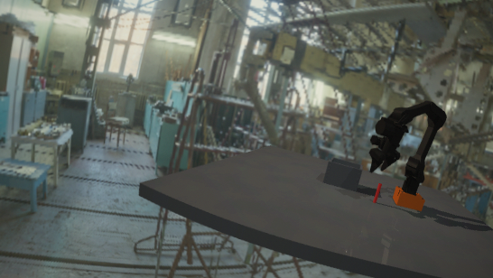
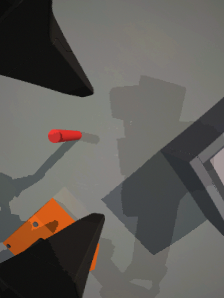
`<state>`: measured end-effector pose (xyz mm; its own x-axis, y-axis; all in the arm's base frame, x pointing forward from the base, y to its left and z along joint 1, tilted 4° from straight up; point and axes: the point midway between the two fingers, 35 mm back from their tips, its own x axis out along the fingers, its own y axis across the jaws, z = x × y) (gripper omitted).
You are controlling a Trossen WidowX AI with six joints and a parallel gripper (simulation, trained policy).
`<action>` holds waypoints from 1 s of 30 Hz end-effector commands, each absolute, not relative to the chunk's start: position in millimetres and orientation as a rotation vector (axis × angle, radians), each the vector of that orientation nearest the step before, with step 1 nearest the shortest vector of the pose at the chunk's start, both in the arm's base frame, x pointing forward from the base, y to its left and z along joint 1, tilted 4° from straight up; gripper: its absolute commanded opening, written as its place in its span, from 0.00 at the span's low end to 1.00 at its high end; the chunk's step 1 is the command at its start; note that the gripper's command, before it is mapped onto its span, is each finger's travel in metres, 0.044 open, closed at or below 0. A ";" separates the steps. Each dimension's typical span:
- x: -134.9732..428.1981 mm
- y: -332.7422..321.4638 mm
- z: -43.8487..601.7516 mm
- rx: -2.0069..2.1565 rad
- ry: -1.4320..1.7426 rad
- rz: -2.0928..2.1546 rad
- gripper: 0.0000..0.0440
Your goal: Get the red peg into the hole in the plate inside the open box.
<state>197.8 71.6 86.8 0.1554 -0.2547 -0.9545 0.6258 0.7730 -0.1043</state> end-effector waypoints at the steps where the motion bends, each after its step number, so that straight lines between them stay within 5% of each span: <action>1: 189.8 77.5 72.9 0.400 1.308 -0.697 1.00; 19: 183.5 96.0 -1.0 0.609 1.306 -0.747 0.97; 30: 174.6 99.6 -13.4 0.680 1.367 -0.787 0.39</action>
<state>175.8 97.5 -11.8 0.0527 -0.1125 -0.9923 0.8041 0.5940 -0.0246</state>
